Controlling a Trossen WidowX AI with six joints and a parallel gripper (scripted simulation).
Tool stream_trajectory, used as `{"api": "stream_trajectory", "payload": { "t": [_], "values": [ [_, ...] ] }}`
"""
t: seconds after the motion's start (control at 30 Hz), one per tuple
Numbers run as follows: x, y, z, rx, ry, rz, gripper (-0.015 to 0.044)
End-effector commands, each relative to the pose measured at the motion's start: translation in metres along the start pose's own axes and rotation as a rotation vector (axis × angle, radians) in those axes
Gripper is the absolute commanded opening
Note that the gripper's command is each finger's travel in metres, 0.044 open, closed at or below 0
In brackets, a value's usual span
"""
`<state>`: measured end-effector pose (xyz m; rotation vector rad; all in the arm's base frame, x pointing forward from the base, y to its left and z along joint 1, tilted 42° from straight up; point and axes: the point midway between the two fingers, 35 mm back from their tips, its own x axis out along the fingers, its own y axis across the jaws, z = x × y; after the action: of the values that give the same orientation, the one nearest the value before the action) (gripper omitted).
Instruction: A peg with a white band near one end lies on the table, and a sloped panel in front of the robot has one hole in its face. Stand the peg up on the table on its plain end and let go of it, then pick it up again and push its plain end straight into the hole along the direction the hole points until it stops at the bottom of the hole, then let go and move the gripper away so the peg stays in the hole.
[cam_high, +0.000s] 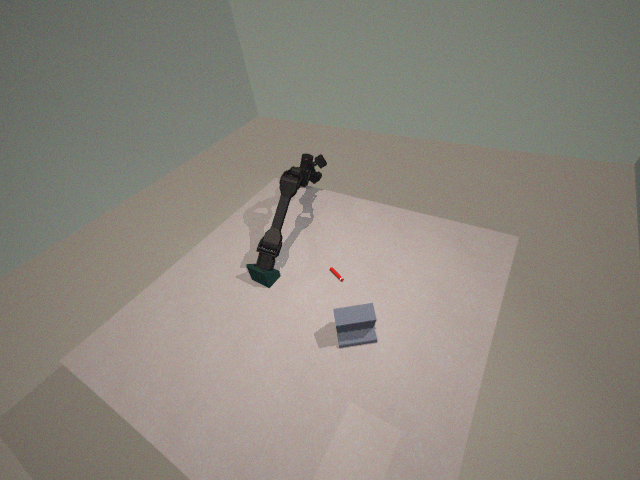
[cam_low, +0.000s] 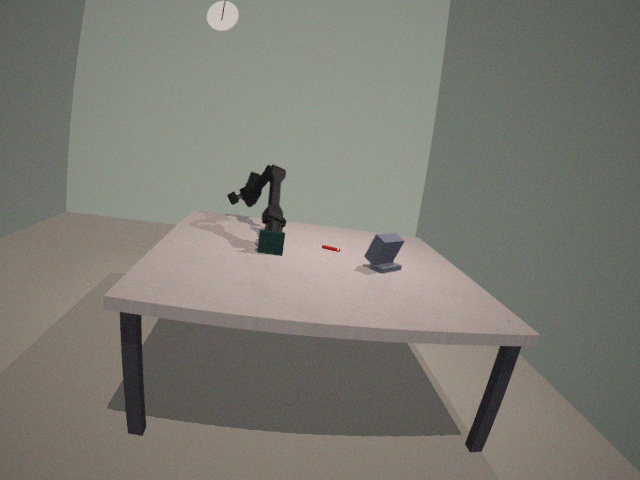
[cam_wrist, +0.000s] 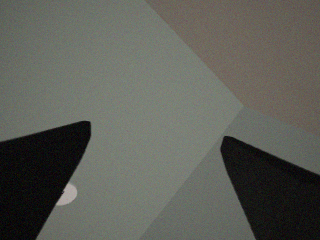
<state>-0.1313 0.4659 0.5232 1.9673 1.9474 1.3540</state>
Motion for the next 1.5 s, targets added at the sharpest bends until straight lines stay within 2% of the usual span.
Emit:
{"api": "stream_trajectory", "payload": {
  "t": [0.0,0.23,0.7,1.27,1.47],
  "values": [
    [0.0,0.001,0.0,-0.002,0.0,0.001,0.0426],
    [-0.004,0.034,0.016,-0.098,-0.022,0.036,0.044],
    [-0.03,0.114,0.119,-0.366,-0.311,0.034,0.044],
    [-0.115,0.226,0.219,-0.655,-0.683,0.002,0.044],
    [-0.151,0.248,0.243,-0.737,-0.791,-0.063,0.044]
  ]
}}
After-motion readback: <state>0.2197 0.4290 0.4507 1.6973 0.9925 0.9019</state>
